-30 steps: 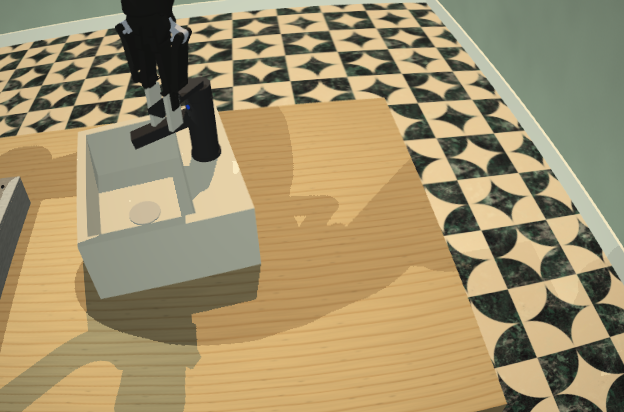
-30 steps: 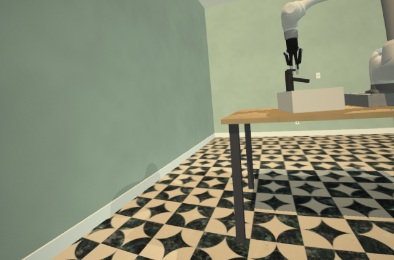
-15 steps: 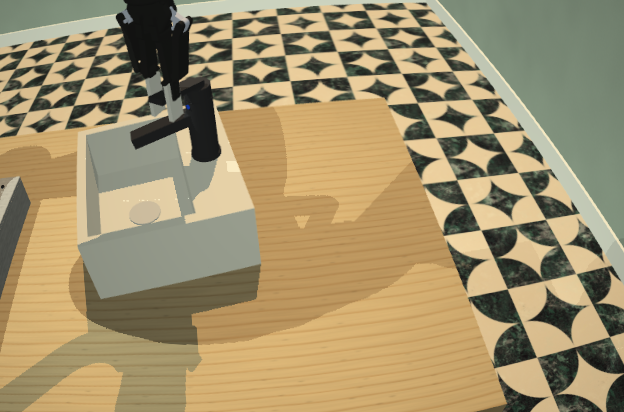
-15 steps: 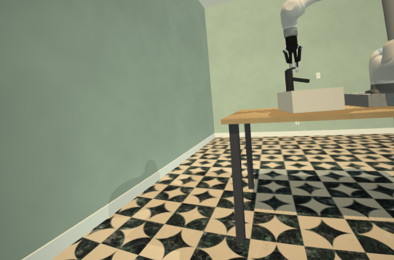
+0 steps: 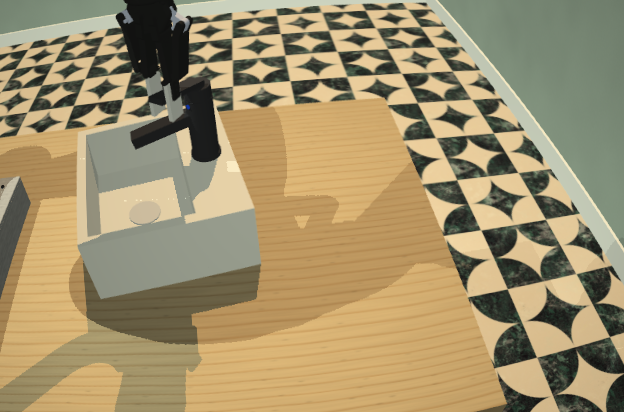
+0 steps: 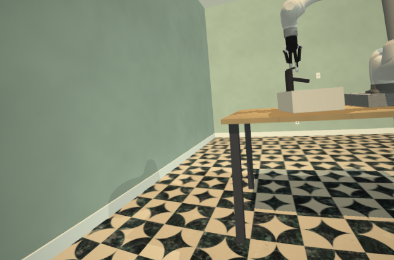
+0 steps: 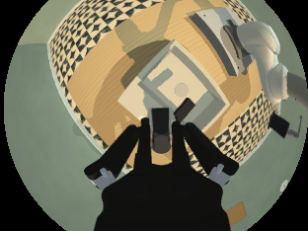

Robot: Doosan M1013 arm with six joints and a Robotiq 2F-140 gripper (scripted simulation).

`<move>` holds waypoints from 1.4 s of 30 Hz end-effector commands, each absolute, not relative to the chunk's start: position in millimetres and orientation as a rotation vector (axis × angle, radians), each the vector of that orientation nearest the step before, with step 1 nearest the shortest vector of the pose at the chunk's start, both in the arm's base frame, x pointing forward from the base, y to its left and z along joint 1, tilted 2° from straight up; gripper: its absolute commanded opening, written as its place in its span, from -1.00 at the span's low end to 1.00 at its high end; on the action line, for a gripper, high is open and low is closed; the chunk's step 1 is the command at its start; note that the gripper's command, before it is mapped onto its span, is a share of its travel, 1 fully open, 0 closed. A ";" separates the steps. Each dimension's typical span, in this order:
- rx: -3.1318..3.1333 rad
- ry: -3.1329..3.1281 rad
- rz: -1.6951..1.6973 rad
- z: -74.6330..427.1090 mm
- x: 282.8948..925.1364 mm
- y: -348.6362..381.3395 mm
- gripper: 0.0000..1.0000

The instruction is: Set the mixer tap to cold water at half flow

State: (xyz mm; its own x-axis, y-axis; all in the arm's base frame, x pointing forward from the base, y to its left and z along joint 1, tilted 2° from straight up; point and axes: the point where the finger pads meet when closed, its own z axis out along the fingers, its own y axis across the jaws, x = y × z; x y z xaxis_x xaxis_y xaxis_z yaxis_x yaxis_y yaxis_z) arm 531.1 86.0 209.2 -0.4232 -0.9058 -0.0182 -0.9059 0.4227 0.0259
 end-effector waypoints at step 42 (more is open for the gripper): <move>-1.686 2.648 0.050 209.4 531.2 86.1 -0.22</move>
State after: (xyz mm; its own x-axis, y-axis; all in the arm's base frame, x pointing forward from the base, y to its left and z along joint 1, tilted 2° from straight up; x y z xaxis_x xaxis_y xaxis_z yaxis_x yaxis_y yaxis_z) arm 531.2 86.1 209.3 -0.4233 -0.9058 -0.0185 -0.9059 0.4228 0.0257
